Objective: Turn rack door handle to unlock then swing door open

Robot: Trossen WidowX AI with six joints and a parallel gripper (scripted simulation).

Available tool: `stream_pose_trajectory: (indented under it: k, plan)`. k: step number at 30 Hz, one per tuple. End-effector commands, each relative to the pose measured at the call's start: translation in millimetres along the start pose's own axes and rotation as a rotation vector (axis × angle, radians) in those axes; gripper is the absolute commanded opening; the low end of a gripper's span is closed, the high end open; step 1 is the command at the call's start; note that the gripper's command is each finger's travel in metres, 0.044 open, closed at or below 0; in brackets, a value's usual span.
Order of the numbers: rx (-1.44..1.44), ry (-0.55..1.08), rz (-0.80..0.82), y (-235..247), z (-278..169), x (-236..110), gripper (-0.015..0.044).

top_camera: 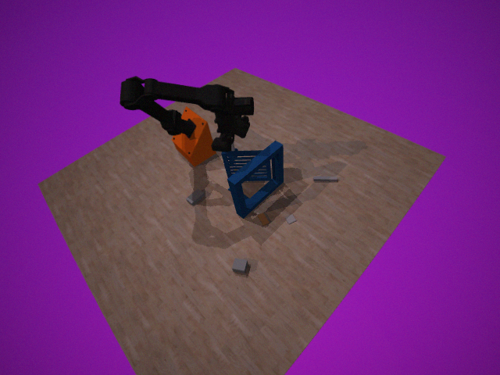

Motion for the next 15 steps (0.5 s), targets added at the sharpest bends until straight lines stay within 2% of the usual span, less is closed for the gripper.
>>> stream_pose_trajectory:
  k: [1, 15]
  plan:
    - [0.07, -0.005, 0.002, 6, 3, 0, 0.0021]
    - [0.274, -0.005, 0.004, 34, 19, 0, 0.0021]
Point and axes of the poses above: the point midway between the two fingers, 35 mm back from their tips, its own x axis out along the fingers, its own y axis across the jaws, z = x × y, the point moved 10 cm from there along -x, back along the fingers, and after that the axes turned 11 degrees about -x, right-handed, at the moved point
